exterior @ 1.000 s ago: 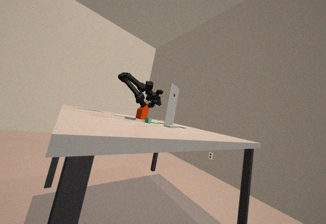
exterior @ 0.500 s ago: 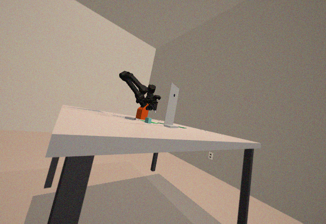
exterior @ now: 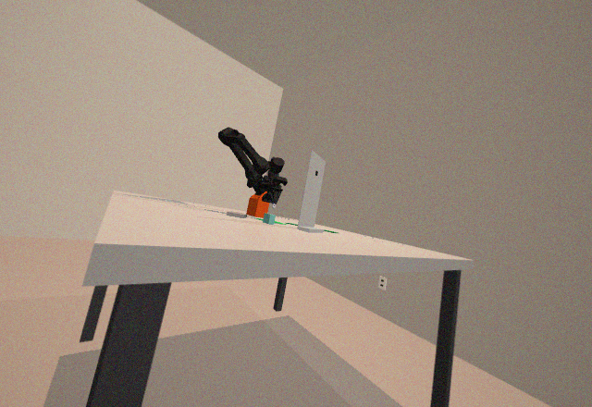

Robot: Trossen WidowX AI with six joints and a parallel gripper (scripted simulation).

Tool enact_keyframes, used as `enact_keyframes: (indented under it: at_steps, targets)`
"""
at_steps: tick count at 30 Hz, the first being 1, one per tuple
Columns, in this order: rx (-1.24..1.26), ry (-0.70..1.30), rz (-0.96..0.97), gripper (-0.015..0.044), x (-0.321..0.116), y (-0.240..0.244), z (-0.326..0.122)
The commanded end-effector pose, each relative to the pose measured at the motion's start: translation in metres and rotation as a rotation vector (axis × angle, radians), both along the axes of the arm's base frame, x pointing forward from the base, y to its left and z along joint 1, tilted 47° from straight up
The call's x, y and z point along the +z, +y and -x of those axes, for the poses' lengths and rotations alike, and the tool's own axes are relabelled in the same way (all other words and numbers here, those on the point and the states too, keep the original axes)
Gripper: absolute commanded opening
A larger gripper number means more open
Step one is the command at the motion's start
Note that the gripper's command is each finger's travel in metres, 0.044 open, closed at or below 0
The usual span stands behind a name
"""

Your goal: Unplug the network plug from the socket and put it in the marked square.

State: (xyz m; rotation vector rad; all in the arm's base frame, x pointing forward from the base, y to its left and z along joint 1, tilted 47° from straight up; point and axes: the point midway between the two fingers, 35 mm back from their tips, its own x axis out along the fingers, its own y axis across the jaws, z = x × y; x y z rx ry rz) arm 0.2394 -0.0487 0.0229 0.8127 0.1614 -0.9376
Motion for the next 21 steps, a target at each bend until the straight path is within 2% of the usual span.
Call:
enact_keyframes:
  at_steps: [1,21]
  targets:
    - [-0.006,0.001,0.004,0.0,-0.002,-0.002,0.001]
    - [-0.009,0.005,-0.001,0.0,-0.012,-0.009,-0.002]
